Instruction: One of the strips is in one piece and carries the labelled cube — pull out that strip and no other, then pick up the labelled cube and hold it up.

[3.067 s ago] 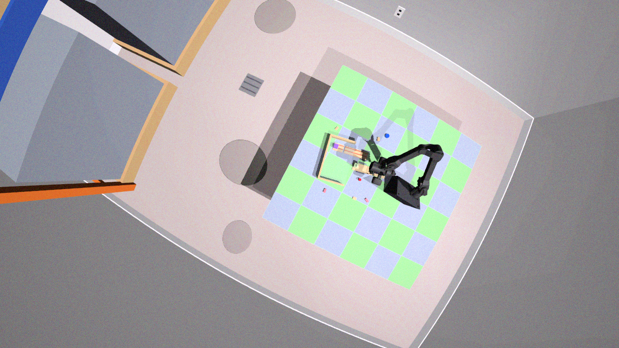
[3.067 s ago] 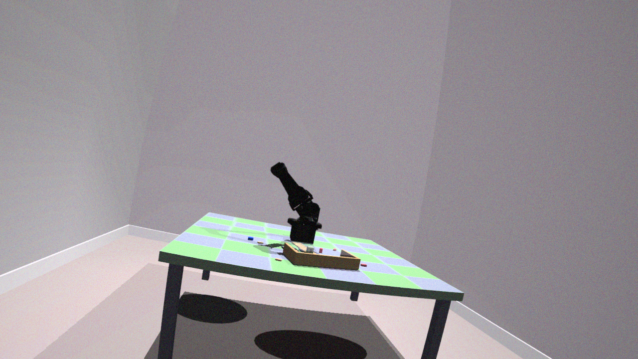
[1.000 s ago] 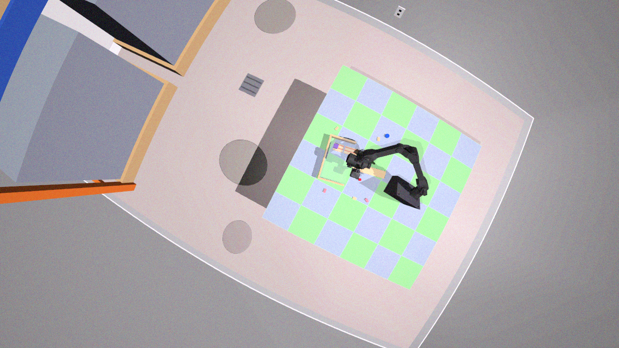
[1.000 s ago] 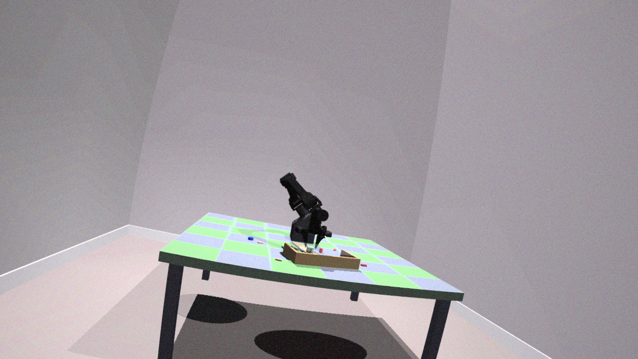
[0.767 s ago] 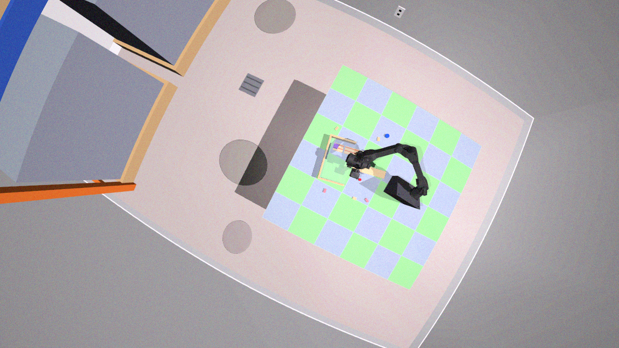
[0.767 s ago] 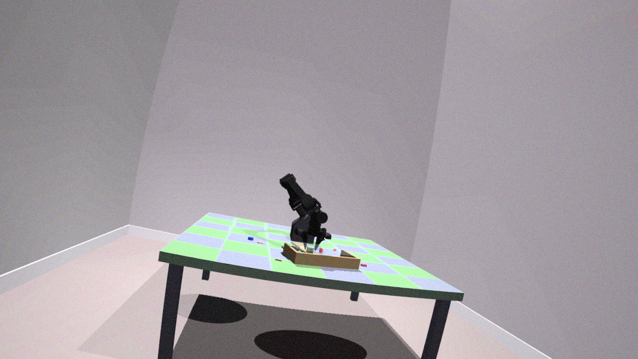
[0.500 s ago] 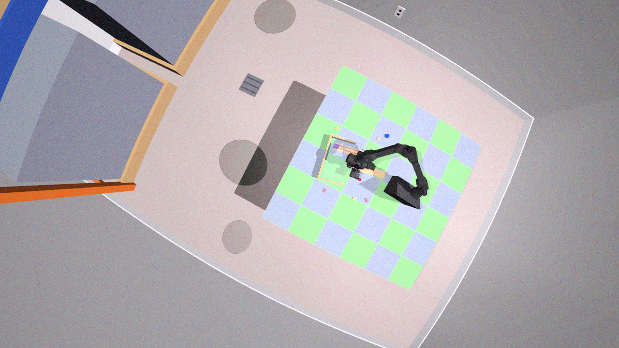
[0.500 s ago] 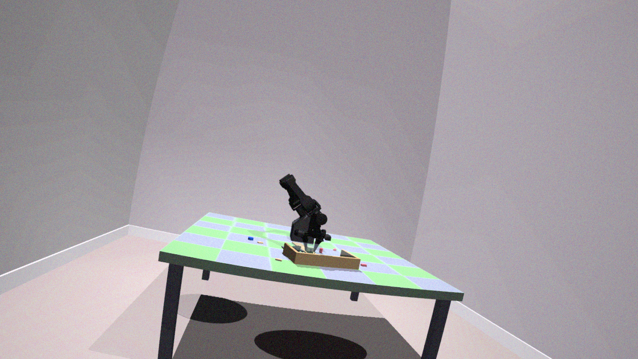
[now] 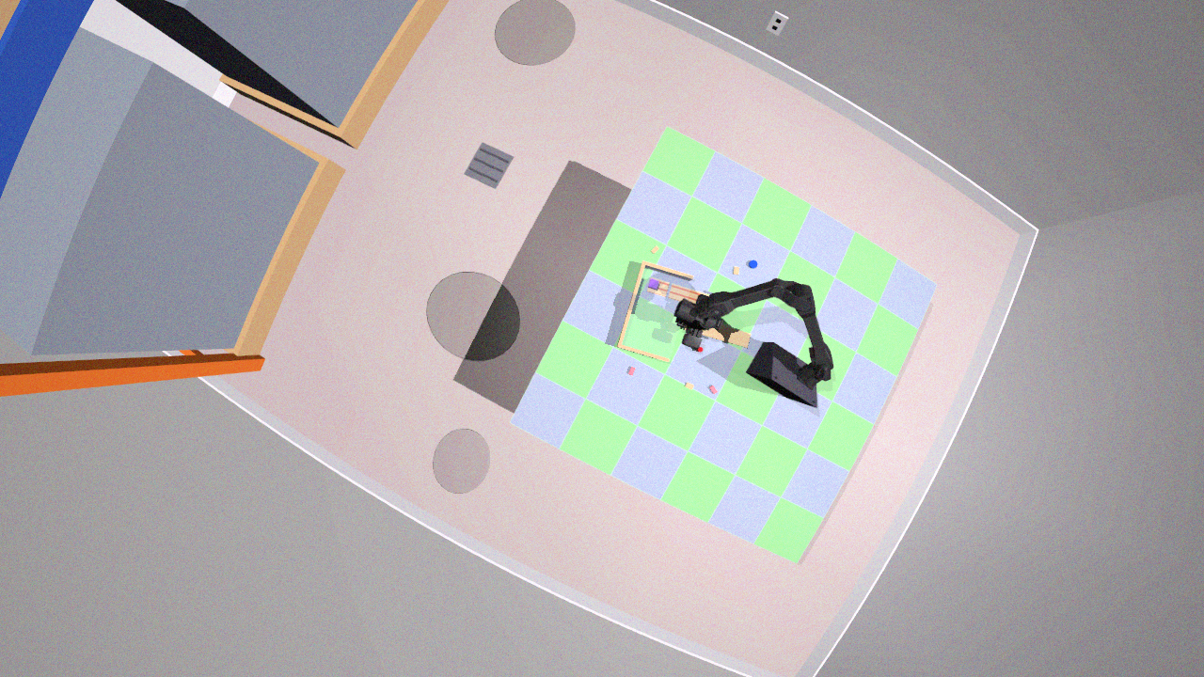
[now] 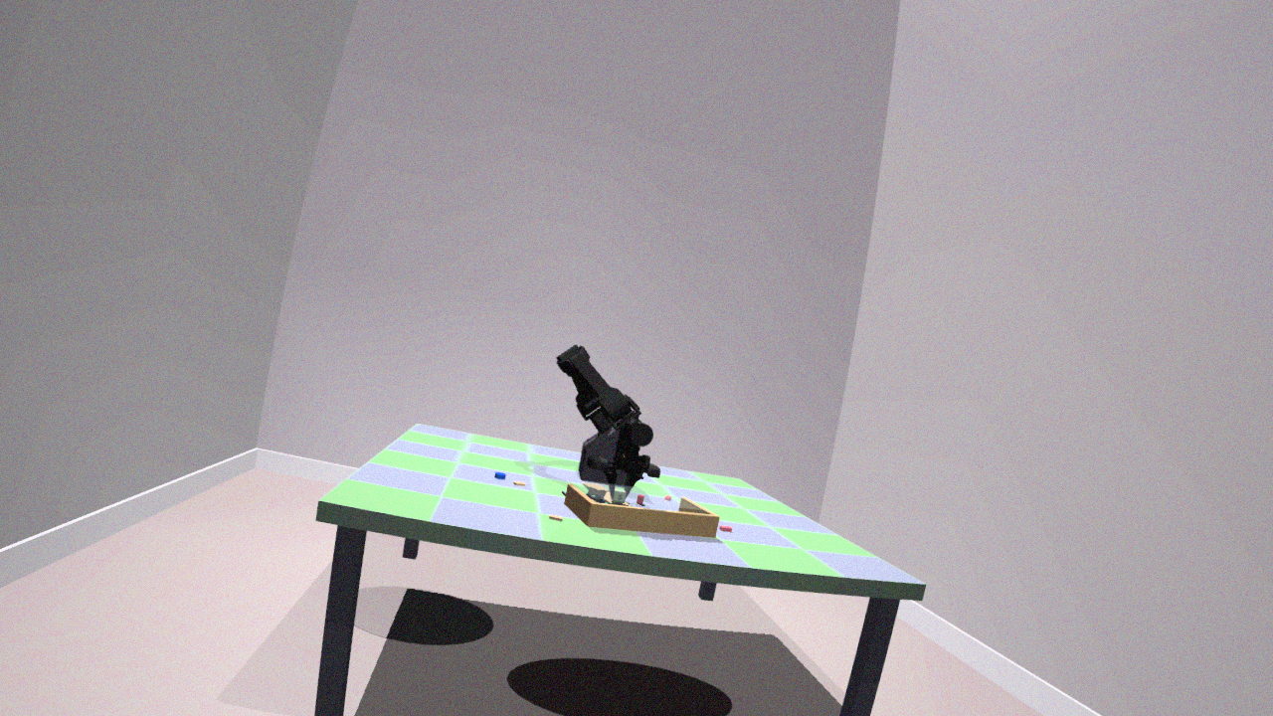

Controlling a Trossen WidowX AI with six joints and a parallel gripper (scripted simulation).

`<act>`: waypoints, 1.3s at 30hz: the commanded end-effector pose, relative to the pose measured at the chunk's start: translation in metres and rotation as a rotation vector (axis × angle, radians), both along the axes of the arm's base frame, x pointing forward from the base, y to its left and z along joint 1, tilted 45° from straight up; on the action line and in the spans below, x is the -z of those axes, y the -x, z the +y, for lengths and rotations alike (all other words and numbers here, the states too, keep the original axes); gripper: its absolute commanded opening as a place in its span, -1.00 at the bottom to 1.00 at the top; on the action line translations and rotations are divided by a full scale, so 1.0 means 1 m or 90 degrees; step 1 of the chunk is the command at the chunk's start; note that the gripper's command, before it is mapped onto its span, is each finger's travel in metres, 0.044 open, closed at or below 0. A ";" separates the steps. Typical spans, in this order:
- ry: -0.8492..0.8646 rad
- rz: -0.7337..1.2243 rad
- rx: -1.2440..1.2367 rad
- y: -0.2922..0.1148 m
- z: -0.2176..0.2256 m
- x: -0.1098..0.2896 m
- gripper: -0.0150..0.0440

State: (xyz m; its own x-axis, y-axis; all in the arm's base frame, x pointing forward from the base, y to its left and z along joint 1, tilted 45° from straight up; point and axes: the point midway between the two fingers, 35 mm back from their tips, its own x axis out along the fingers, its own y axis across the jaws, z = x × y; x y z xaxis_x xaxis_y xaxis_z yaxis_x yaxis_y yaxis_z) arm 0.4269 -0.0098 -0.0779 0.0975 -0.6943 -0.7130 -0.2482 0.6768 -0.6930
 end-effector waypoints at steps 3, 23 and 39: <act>0.000 0.003 -0.003 0.020 0.009 -0.010 -0.49; 0.002 0.007 -0.003 0.083 0.017 -0.026 -0.49; 0.002 0.008 -0.003 0.122 0.021 -0.036 -0.49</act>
